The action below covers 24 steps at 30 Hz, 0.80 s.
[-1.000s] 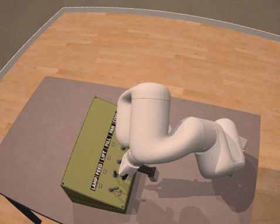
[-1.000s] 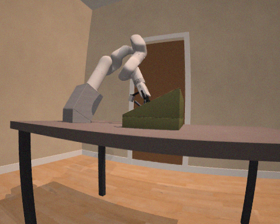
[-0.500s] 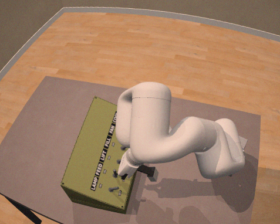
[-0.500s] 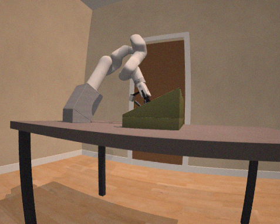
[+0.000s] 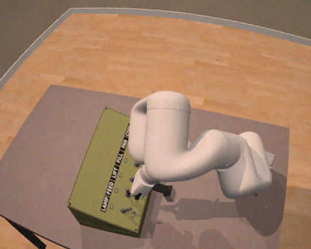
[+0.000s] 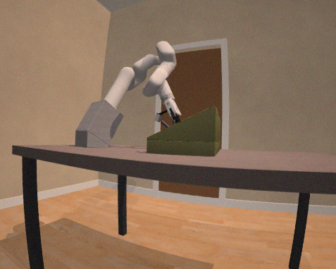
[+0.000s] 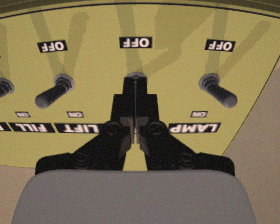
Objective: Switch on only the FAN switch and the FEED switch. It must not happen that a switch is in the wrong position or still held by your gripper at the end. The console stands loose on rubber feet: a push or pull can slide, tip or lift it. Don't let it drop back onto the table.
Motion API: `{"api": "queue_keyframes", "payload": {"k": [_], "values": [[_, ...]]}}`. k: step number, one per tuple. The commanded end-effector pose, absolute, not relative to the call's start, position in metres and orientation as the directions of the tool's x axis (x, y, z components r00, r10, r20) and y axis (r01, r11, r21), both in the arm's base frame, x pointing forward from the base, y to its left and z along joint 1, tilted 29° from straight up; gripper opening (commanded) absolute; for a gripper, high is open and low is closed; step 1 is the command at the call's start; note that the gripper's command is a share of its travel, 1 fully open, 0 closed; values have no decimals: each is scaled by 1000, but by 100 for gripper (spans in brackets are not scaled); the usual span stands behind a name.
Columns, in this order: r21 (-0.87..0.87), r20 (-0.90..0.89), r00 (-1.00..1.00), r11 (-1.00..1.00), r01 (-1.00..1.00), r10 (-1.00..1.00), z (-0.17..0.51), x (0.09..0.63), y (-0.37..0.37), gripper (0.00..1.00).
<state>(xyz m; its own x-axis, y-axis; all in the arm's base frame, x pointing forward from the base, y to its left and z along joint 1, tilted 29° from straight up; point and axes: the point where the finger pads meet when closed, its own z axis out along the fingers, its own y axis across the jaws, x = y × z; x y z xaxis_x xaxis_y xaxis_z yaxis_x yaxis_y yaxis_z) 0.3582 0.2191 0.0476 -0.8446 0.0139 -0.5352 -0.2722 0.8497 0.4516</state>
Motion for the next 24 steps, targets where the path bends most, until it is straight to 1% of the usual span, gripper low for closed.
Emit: {"api": "queue_keyframes", "payload": {"k": [1, 15, 24], "values": [[452, -537, -844, 850, -272, 16, 47, 358, 219, 0], [452, -537, -844, 850, -272, 16, 41, 348, 219, 0], [452, -537, -844, 850, -272, 16, 52, 341, 211, 0]]}}
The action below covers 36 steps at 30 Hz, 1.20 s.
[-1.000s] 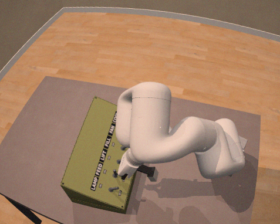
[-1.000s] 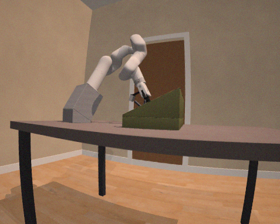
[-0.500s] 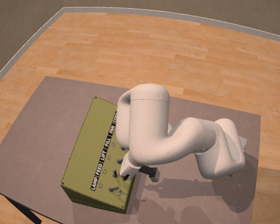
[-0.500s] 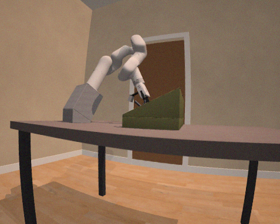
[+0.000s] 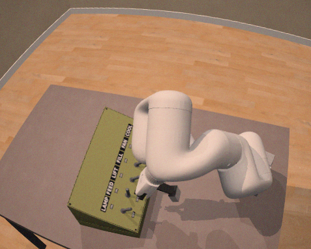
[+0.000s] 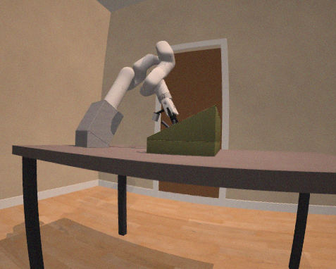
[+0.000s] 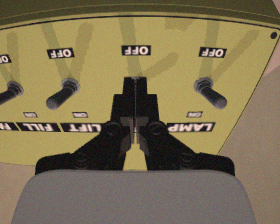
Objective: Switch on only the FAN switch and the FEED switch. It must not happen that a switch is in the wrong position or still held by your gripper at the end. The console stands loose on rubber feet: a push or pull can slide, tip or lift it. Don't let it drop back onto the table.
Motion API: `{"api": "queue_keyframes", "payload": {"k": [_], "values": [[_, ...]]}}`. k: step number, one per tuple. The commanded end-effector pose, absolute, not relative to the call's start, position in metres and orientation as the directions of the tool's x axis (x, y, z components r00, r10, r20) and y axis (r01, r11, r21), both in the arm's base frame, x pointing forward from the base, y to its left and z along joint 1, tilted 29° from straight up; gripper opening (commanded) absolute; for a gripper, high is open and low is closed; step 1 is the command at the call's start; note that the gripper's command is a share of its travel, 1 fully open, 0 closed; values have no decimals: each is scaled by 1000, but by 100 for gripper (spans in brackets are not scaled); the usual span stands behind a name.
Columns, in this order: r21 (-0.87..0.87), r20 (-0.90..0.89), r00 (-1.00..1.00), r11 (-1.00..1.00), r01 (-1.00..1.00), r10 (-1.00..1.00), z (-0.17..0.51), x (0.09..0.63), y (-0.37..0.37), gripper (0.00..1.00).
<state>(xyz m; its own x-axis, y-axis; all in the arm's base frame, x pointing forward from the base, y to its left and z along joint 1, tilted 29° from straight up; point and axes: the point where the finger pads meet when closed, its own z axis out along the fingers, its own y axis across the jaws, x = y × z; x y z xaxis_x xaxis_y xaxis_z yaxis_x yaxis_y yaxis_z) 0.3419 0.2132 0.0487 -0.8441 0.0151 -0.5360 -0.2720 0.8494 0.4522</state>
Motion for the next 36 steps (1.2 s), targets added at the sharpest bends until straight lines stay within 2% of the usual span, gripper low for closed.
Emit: {"api": "queue_keyframes", "payload": {"k": [1, 14, 29, 30, 36], "values": [[452, -537, -844, 850, -272, 16, 56, 339, 208, 0], [452, -537, -844, 850, -272, 16, 112, 302, 167, 0], [452, -537, -844, 850, -272, 16, 125, 294, 157, 0], [452, -537, -844, 850, -272, 16, 125, 294, 157, 100], [452, -537, -844, 850, -272, 16, 125, 294, 157, 100]]}}
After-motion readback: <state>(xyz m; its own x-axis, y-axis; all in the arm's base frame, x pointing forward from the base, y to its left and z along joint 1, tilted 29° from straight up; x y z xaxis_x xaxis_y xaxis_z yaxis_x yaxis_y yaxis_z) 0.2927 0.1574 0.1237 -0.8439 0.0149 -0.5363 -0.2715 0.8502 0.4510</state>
